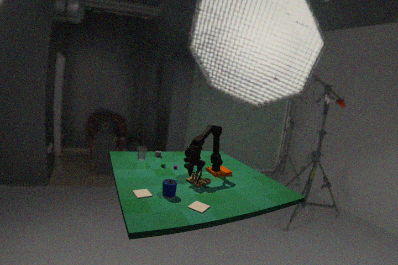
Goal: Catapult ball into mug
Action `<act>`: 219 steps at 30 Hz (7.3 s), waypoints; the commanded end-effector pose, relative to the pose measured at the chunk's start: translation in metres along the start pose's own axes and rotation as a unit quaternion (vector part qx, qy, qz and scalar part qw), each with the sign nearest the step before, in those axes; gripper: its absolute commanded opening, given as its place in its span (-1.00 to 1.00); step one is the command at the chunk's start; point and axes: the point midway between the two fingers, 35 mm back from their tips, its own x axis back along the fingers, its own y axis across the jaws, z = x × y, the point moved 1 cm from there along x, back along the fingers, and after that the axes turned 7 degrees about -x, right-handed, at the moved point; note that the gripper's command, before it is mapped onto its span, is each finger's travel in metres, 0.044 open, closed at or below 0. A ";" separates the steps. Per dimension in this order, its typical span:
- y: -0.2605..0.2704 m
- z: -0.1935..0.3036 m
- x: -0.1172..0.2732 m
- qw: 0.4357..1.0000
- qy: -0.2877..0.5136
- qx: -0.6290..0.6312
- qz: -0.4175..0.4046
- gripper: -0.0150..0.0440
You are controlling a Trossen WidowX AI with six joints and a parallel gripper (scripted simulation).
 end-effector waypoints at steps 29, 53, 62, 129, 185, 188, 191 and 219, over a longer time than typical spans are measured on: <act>-0.002 0.000 -0.021 1.000 0.000 0.000 0.001 -0.07; 0.002 0.001 0.027 0.977 0.000 0.213 0.003 -0.49; 0.012 0.004 0.026 0.933 0.001 0.359 0.003 -0.49; 0.021 0.011 0.071 0.918 0.002 0.396 0.005 1.00; 0.018 0.011 -0.024 0.918 0.001 0.397 0.002 1.00; 0.018 0.011 -0.021 0.918 0.001 0.395 0.000 0.73; 0.018 0.011 -0.021 0.918 0.001 0.395 0.000 0.47; 0.019 0.011 0.028 0.861 0.001 0.509 0.002 -0.49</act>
